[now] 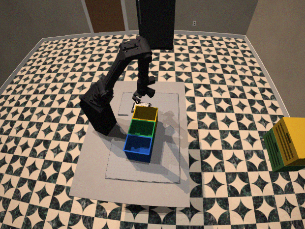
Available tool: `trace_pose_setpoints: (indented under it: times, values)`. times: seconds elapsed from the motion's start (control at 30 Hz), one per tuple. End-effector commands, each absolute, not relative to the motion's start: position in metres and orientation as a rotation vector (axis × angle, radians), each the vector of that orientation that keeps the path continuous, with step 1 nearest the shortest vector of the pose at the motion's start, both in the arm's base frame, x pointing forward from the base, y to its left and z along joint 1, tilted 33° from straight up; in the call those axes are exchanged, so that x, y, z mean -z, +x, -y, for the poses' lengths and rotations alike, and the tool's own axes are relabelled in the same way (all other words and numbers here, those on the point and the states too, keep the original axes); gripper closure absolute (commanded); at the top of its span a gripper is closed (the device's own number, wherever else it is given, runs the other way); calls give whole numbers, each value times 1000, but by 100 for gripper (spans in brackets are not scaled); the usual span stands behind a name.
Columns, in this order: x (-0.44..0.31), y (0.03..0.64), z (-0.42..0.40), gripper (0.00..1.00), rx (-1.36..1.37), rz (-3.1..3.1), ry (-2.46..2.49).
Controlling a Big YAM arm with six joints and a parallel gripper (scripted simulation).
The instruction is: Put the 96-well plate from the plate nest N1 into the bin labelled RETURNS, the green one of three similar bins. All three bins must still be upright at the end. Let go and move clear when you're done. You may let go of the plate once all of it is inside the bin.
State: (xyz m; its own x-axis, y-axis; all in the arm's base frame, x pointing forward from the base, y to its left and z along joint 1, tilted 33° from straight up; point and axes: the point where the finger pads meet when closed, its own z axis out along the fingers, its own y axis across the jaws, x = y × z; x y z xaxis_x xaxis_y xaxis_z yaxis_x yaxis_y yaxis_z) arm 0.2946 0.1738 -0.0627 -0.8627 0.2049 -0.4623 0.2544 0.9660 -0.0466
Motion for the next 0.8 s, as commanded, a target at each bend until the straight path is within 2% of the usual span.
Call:
trace_pose_setpoints:
  times: [0.0,0.47,0.77]
  values:
    - [65,295,-199,0,131,-2627,216]
    - [82,267,-251,0,178,-2558,-124]
    - [75,271,-255,0,160,-2554,-51]
